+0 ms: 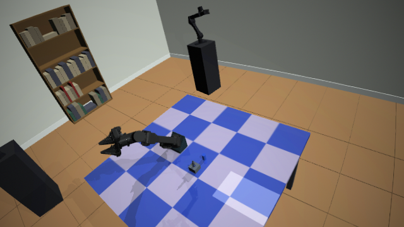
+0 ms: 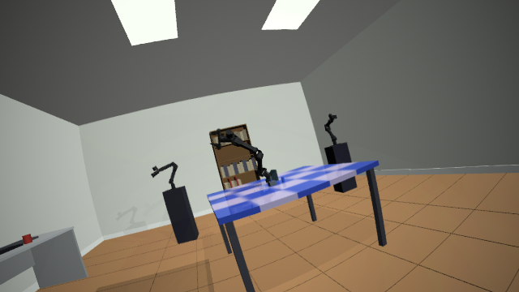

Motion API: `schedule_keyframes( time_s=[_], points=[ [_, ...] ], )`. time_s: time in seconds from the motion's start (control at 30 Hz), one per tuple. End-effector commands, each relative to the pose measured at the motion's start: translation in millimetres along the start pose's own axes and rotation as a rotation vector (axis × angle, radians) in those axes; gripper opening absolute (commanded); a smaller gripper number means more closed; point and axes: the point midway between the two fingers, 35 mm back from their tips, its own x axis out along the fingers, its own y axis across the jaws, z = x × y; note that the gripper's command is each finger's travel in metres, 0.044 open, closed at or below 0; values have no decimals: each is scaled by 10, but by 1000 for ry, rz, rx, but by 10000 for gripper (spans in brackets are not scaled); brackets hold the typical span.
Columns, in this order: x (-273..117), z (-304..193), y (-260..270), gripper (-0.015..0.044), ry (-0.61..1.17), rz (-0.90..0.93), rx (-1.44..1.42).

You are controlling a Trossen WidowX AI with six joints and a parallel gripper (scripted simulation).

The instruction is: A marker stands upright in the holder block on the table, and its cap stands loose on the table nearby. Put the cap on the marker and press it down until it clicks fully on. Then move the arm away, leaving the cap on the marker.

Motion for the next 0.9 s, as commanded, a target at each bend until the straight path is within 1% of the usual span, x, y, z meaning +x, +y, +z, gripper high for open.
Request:
schedule_keyframes(
  time_s=[0.0,0.17,0.33,0.5,0.67,0.87],
  points=[
    [6,21,-8,374,-1,-3,5],
    [184,492,-305,242,-6,-108,121],
    [397,808,-835,242,19,-258,230],
    [567,848,-1494,242,82,-434,304],
    [635,604,-2154,242,193,-612,338],
    [563,41,-2768,242,388,-770,317]
  ],
)
